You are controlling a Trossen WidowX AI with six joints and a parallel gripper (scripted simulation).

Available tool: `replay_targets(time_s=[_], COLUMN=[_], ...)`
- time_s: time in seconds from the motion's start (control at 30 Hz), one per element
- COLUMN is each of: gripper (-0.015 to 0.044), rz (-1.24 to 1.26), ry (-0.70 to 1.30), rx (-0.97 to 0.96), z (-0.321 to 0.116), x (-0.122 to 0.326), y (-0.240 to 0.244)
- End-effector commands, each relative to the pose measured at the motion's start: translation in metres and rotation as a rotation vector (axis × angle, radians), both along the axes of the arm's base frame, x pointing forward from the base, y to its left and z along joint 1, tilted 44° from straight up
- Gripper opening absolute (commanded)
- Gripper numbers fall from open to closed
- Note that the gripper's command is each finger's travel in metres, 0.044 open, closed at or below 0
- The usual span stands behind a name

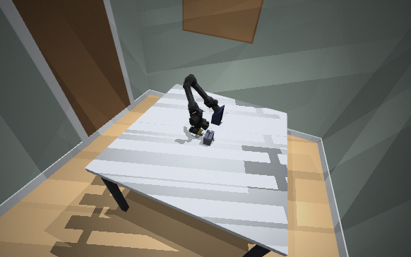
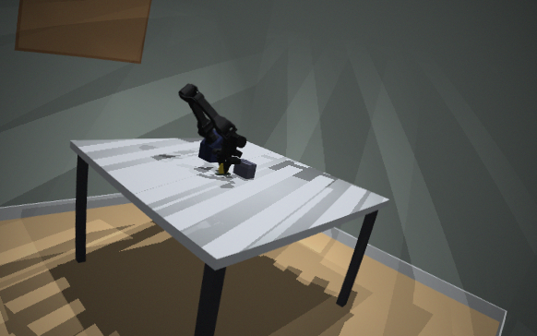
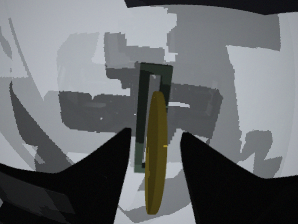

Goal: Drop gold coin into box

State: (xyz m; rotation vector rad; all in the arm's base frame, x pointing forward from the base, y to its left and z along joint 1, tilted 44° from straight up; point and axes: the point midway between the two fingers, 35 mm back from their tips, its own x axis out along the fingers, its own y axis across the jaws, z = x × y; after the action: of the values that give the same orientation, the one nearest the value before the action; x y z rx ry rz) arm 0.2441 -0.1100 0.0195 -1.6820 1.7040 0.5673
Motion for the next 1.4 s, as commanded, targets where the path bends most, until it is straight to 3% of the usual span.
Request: replay_targets(time_s=[0.0,0.17,1.37], gripper=[0.0134,0.0003,0.0], rz=[0.002,0.002,0.003], ry=[0.017,0.017,0.017], rx=[-0.005,-0.005,0.007], z=[-0.004,-0.004,0.036], x=[-0.003,-0.003,0.0], y=[-0.001,-0.001,0.042])
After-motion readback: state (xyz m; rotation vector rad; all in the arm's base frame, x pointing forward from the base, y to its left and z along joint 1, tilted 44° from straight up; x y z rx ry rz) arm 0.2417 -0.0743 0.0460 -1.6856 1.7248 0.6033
